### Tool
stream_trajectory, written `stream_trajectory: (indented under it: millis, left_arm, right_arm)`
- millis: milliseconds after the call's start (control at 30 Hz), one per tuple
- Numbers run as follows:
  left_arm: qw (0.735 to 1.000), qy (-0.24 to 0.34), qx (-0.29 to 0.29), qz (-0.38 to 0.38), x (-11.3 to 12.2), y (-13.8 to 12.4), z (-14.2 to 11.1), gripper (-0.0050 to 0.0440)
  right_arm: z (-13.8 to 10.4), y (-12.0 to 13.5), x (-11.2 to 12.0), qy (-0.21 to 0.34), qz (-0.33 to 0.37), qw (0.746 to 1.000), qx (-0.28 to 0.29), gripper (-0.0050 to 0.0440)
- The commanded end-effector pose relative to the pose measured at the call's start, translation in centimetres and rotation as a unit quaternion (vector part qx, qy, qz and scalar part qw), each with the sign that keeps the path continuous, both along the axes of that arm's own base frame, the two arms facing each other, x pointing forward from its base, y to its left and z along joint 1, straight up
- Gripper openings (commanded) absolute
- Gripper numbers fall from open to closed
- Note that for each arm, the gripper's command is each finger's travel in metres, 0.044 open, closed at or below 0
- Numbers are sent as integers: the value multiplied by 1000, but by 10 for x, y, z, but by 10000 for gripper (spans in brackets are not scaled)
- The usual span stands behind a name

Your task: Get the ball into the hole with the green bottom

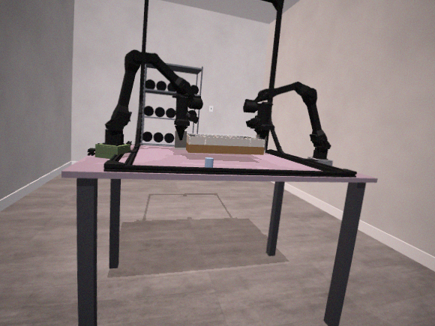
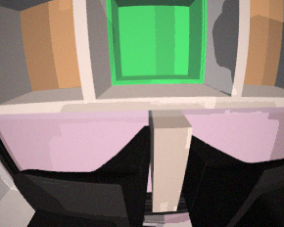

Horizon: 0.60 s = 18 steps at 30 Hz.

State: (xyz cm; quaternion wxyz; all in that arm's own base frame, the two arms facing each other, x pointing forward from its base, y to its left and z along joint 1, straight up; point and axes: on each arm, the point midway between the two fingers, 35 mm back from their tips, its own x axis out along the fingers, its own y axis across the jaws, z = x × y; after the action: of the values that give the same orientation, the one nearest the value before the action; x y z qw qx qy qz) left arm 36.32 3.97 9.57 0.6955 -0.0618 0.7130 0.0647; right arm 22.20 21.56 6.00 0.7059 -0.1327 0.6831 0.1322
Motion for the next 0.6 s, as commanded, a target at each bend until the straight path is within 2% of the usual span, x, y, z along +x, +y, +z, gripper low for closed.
stream_trajectory:
  millis: [0,567]
  left_arm:
    - [1000,-3,-7,1,0,1,-1,20]
    - [999,-37,6,1,-2,-1,-16,20]
  right_arm:
    - [2,-2,-2,8,1,1000,5,20]
    - [17,0,1,38,0,999,-14,20]
